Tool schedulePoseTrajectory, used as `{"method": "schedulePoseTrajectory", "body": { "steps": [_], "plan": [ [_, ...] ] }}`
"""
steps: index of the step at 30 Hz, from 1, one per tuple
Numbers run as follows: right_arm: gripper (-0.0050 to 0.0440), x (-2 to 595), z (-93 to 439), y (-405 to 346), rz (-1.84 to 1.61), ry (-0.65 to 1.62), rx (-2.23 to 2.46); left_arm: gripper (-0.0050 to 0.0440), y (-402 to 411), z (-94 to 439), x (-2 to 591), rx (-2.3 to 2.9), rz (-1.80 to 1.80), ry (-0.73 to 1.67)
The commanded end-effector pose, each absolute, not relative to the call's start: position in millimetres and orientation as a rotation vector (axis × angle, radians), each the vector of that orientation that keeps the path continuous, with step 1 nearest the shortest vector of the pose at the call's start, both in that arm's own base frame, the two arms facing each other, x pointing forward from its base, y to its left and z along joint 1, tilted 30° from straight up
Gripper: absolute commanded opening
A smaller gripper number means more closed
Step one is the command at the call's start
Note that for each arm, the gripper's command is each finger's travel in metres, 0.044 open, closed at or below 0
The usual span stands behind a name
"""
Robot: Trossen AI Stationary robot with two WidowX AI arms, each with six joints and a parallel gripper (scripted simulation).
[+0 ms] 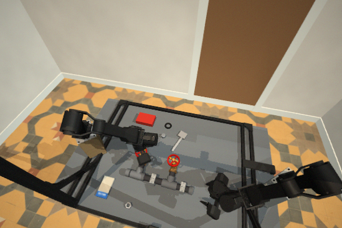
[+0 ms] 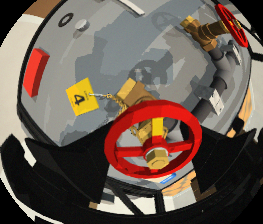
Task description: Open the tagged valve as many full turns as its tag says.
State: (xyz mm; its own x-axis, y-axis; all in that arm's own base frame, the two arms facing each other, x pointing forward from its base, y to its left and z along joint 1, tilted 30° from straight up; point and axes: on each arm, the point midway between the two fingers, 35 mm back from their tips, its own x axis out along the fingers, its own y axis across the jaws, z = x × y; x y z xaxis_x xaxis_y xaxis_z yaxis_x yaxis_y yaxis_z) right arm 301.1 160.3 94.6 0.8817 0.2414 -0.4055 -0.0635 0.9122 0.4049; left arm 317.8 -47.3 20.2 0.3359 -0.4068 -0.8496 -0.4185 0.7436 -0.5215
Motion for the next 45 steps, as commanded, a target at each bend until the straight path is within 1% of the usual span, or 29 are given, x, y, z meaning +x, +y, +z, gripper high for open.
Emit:
{"method": "schedulePoseTrajectory", "body": {
  "steps": [1, 10, 12, 14, 18, 27, 29, 35, 45],
  "plan": [
    [0.04, 301.1, 94.6, 160.3, 0.163, 0.467, 0.394, 0.0144, -47.3, 20.2, 317.8, -0.783, 0.006, 1.266],
    [0.04, 301.1, 94.6, 160.3, 0.163, 0.467, 0.394, 0.036, -47.3, 20.2, 317.8, -0.783, 0.006, 1.266],
    [0.04, 301.1, 94.6, 160.3, 0.163, 0.467, 0.394, 0.036, -47.3, 20.2, 317.8, -0.783, 0.006, 1.266],
    [0.04, 301.1, 94.6, 160.3, 0.163, 0.467, 0.394, 0.04, -47.3, 20.2, 317.8, -0.783, 0.006, 1.266],
    [0.04, 301.1, 94.6, 160.3, 0.163, 0.467, 0.394, 0.04, -47.3, 20.2, 317.8, -0.769, -0.004, 1.265],
    [0.04, 301.1, 94.6, 160.3, 0.163, 0.467, 0.394, 0.04, -47.7, 20.4, 317.9, -0.254, -0.368, 1.176],
    [0.04, 301.1, 94.6, 160.3, 0.163, 0.467, 0.394, 0.04, -47.7, 20.4, 317.9, -0.254, -0.368, 1.176],
    [0.04, 301.1, 94.6, 160.3, 0.163, 0.467, 0.394, 0.04, -48.1, 20.5, 317.7, 0.111, -0.605, 1.071],
    [0.04, 301.1, 94.6, 160.3, 0.163, 0.467, 0.394, 0.04, -48.4, 20.5, 317.4, 0.575, -0.882, 0.888]
  ]
}}
